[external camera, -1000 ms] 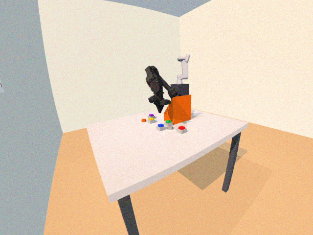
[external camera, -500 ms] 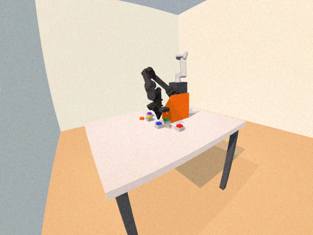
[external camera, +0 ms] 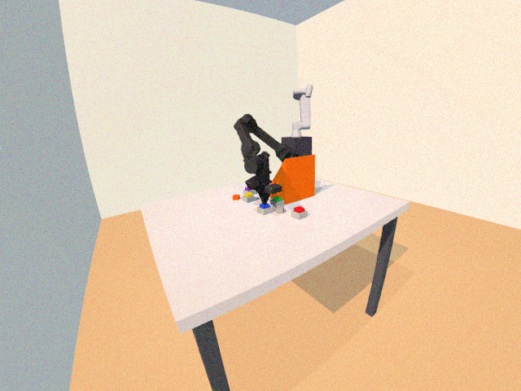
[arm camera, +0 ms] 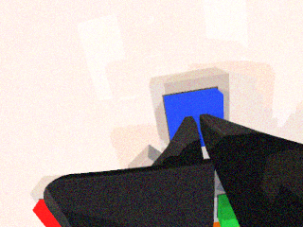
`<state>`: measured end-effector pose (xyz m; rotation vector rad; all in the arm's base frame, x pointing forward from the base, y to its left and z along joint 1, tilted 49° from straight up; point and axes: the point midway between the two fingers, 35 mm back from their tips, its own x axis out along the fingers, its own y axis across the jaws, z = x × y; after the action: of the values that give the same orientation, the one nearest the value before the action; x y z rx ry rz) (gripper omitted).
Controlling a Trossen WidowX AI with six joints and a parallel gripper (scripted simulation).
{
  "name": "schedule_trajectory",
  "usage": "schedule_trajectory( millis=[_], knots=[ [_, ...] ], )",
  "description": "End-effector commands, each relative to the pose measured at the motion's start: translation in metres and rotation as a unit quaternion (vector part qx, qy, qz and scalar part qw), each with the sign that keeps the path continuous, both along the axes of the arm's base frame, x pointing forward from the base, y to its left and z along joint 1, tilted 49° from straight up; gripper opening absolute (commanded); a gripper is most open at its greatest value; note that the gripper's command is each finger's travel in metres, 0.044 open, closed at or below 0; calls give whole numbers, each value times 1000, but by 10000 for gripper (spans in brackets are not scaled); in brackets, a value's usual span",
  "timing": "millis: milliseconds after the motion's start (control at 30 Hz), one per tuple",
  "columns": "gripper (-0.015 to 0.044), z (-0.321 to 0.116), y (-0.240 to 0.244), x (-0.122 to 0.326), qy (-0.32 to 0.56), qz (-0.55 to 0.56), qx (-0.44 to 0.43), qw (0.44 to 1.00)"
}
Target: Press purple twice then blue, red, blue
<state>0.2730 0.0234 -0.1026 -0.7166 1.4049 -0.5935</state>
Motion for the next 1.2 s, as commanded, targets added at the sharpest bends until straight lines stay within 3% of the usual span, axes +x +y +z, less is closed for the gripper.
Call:
schedule_trajectory(
  millis=[0,667,1000,1167],
  knots=[
    [20,-5,-6,-1,3,2,-3,1000],
    [20,-5,-6,-1,3,2,-3,1000],
    [20,19,22,-4,3,2,-2,1000],
    [20,57,66,-9,3,2,-1,1000]
  ],
)
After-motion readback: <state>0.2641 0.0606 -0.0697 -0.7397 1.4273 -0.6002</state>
